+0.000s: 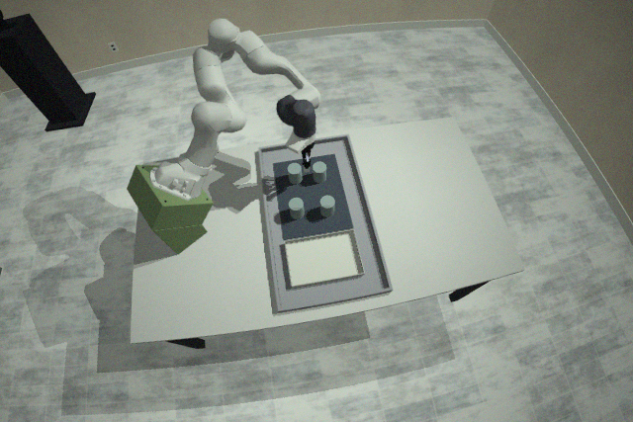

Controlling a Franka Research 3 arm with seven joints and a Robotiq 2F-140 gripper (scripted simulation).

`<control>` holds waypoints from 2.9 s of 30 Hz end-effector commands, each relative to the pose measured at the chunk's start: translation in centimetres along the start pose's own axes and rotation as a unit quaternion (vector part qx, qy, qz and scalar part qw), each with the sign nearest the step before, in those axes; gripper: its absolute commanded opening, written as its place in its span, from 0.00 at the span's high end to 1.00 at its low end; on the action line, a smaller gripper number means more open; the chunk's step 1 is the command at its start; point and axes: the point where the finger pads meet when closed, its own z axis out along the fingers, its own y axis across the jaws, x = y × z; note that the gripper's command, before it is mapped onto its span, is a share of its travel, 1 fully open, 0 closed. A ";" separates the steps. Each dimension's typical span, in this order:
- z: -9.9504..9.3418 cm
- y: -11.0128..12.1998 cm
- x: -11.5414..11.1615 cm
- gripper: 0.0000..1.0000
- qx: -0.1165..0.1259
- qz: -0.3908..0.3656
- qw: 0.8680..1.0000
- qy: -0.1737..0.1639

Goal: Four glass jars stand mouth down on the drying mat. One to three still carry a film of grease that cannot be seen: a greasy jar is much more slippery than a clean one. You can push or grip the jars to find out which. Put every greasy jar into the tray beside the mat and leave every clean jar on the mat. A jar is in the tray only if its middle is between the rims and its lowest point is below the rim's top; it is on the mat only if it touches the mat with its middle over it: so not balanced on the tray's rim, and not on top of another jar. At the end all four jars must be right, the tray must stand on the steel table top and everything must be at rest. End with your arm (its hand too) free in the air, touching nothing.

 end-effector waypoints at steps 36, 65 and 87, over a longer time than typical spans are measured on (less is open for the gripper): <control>0.0 -0.2 -0.7 1.00 0.002 -0.003 1.000 -0.003; 0.0 -0.2 -1.0 1.00 0.002 -0.003 1.000 -0.003; 0.0 -0.1 -1.3 1.00 0.002 -0.003 1.000 -0.003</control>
